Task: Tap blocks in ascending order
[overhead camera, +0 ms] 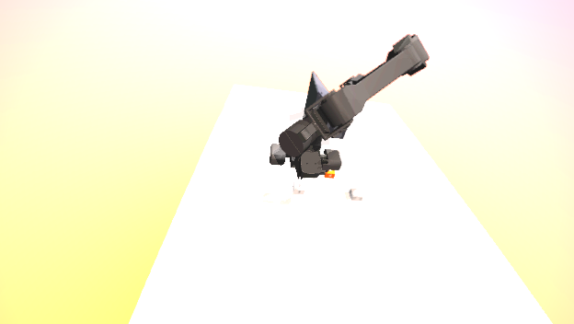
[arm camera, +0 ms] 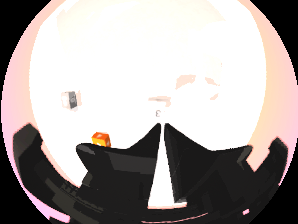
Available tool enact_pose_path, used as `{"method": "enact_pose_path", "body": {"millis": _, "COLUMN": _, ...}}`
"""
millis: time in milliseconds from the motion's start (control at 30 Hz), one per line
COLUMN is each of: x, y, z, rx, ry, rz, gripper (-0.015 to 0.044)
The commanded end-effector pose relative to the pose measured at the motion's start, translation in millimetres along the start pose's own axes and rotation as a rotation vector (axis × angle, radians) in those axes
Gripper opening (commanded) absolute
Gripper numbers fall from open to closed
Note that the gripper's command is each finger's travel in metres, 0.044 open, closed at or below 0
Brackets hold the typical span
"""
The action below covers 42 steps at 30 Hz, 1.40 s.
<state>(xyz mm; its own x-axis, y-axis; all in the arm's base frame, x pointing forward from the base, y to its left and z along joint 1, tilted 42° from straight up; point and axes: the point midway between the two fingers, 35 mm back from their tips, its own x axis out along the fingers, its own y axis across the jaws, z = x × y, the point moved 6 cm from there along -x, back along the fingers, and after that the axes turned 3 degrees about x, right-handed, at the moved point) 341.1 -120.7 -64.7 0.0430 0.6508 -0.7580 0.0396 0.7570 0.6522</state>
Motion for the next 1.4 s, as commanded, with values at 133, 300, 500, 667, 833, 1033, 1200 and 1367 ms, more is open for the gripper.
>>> {"method": "enact_pose_path", "body": {"millis": 133, "x": 13.1, "y": 0.9, "z": -0.9, "rx": 0.005, "ry": 0.005, "rz": 0.006, "gripper": 0.002}}
{"method": "enact_pose_path", "body": {"millis": 300, "x": 21.1, "y": 1.1, "z": -1.0, "rx": 0.005, "ry": 0.005, "rz": 0.006, "gripper": 0.002}}
{"method": "enact_pose_path", "body": {"millis": 500, "x": 30.4, "y": 1.3, "z": -1.3, "rx": 0.005, "ry": 0.005, "rz": 0.007, "gripper": 0.002}}
{"method": "enact_pose_path", "body": {"millis": 667, "x": 31.4, "y": 1.4, "z": -1.4, "rx": 0.005, "ry": 0.005, "rz": 0.007, "gripper": 0.002}}
{"method": "enact_pose_path", "body": {"millis": 833, "x": 31.4, "y": 1.4, "z": -1.4, "rx": 0.005, "ry": 0.005, "rz": 0.007, "gripper": 0.002}}
{"method": "enact_pose_path", "body": {"millis": 1033, "x": 1.1, "y": 0.9, "z": -1.1, "rx": 0.005, "ry": 0.005, "rz": 0.005, "gripper": 0.002}}
{"method": "enact_pose_path", "body": {"millis": 1200, "x": -49.7, "y": -0.8, "z": 1.3, "rx": 0.005, "ry": 0.005, "rz": 0.001, "gripper": 0.002}}
{"method": "enact_pose_path", "body": {"millis": 1367, "x": -80.3, "y": 0.0, "z": -0.7, "rx": 0.005, "ry": 0.006, "rz": 0.001, "gripper": 0.002}}
